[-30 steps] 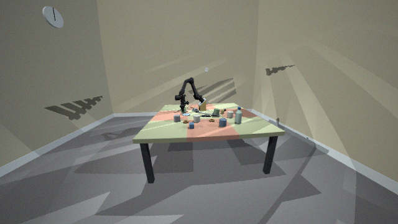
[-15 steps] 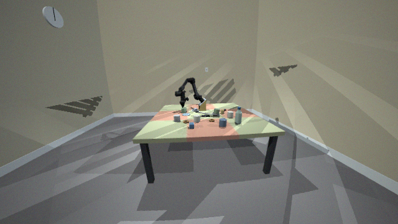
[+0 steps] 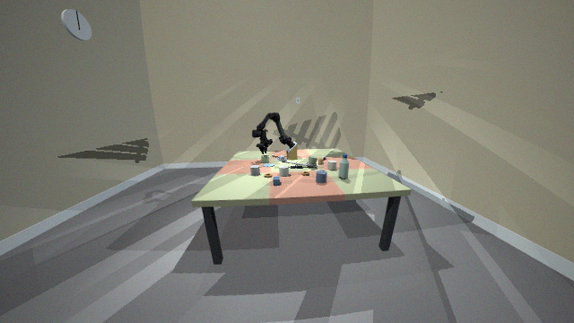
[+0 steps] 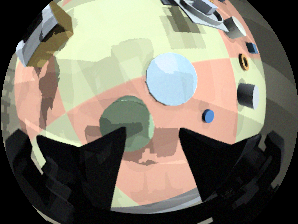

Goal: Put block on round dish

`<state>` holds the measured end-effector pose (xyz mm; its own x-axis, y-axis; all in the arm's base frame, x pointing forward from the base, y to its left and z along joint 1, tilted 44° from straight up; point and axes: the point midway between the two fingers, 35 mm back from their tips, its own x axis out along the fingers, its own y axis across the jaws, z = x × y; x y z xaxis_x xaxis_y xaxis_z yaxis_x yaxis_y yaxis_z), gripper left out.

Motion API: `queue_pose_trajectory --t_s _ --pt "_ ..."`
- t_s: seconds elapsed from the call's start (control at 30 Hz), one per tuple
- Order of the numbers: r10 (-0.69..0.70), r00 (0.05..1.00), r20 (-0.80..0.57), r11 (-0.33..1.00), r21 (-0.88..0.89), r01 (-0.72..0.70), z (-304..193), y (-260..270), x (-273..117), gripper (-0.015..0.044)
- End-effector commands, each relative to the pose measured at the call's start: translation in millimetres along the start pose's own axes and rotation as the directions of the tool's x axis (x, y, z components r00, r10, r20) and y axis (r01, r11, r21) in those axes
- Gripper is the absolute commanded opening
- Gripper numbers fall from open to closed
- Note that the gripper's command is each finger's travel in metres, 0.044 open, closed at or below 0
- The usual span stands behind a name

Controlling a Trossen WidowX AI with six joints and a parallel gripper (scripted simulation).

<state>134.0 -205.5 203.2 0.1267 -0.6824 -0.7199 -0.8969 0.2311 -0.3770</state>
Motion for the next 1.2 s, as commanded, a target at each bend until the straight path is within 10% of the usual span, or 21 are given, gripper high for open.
queue_pose_trajectory --t_s 0.0,1.17 --pt "0.008 1.000 0.011 0.992 0.125 -0.010 7 -8 0 0.0260" --pt "0.067 0.995 0.073 0.300 0.950 -0.090 106 -64 -6 0.0260"
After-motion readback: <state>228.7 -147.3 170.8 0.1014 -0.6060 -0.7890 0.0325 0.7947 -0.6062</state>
